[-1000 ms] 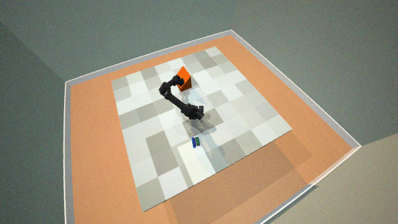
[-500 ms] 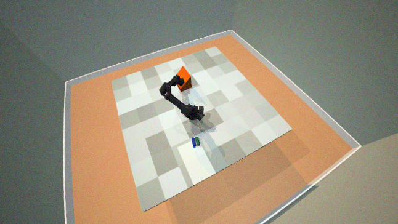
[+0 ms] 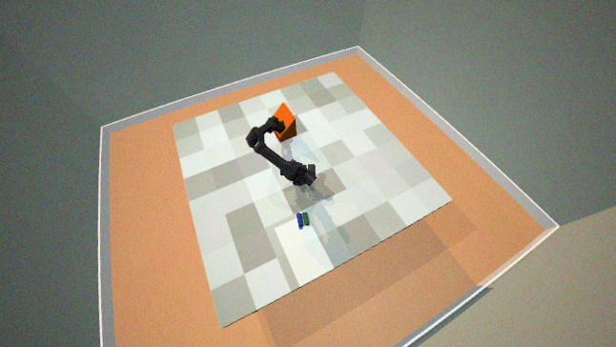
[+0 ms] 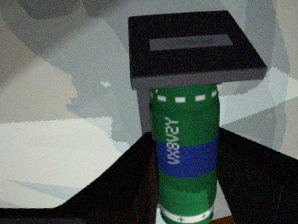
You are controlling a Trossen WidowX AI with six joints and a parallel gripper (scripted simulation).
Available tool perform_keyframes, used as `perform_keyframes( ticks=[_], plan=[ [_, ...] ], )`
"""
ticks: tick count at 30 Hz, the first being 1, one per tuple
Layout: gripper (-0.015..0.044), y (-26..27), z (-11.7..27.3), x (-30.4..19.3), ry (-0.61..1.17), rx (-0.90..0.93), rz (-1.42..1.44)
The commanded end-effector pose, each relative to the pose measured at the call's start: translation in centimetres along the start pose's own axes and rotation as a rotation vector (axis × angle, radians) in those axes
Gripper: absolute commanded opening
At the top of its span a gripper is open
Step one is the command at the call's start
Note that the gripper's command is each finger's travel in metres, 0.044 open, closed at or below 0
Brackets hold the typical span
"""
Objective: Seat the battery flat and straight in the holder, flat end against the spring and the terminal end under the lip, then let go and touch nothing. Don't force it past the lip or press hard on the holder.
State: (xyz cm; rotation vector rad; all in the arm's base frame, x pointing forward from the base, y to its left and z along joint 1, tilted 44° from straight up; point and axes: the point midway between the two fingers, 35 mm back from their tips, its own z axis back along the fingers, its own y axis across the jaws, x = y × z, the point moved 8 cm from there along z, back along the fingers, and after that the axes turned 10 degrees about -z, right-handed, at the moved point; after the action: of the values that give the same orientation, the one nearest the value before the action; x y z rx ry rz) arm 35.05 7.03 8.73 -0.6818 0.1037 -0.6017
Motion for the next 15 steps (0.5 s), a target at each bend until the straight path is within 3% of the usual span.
perform_keyframes(
  ticks=[1,15],
  plan=[
    [0.0087,0.07,0.01,0.07,-0.047,0.012,-0.003],
    [0.0087,0.14,-0.38,-0.67,-0.125,0.026,-0.001]
  ],
)
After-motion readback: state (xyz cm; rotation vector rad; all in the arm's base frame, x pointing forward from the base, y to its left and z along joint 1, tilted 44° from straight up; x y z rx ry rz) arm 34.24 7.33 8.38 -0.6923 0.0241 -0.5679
